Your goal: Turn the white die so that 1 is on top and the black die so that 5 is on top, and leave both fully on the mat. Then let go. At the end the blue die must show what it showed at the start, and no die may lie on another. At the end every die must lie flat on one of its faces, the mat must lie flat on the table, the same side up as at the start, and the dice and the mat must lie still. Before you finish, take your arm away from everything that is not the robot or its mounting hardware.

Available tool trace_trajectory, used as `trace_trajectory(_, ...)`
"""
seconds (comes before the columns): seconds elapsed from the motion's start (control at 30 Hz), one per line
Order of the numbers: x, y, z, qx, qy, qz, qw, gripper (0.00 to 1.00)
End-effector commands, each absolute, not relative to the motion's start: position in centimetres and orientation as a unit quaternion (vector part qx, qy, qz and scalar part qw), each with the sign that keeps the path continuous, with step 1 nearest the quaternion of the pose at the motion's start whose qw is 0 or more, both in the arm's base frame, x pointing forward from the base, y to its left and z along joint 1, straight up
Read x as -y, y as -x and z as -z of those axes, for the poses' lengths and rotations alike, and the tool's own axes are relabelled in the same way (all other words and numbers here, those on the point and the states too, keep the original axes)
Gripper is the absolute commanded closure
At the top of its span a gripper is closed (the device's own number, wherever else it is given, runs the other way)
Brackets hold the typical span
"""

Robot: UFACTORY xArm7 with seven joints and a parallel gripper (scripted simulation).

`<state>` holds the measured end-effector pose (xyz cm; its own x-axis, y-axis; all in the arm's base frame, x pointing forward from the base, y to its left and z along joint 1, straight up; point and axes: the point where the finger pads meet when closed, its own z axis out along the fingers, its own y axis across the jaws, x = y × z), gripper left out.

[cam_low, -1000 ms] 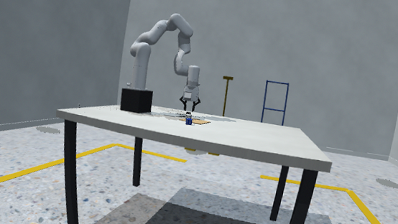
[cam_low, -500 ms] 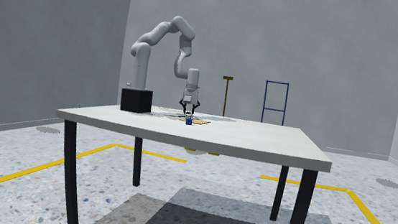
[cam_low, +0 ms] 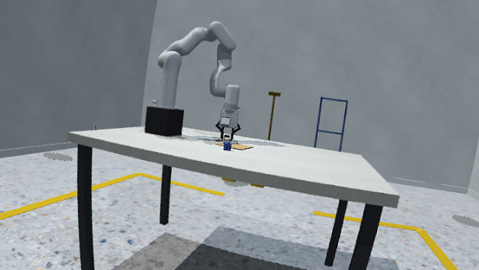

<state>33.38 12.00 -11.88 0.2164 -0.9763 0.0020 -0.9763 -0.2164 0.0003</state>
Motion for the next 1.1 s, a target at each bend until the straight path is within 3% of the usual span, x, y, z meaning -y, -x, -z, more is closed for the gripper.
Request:
trace_trajectory(0.0,-12.04,-33.51,11.84,0.626,-0.78,-0.001,-0.001,0.53)
trace_trajectory(0.93,-12.04,-33.51,11.84,0.626,-0.78,-0.001,-0.001,0.53)
trace_trajectory(0.97,-12.04,-33.51,11.84,0.626,-0.78,-0.001,-0.001,0.73)
trace_trajectory(1.07,-12.04,-33.51,11.84,0.626,-0.78,-0.001,-0.001,0.73)
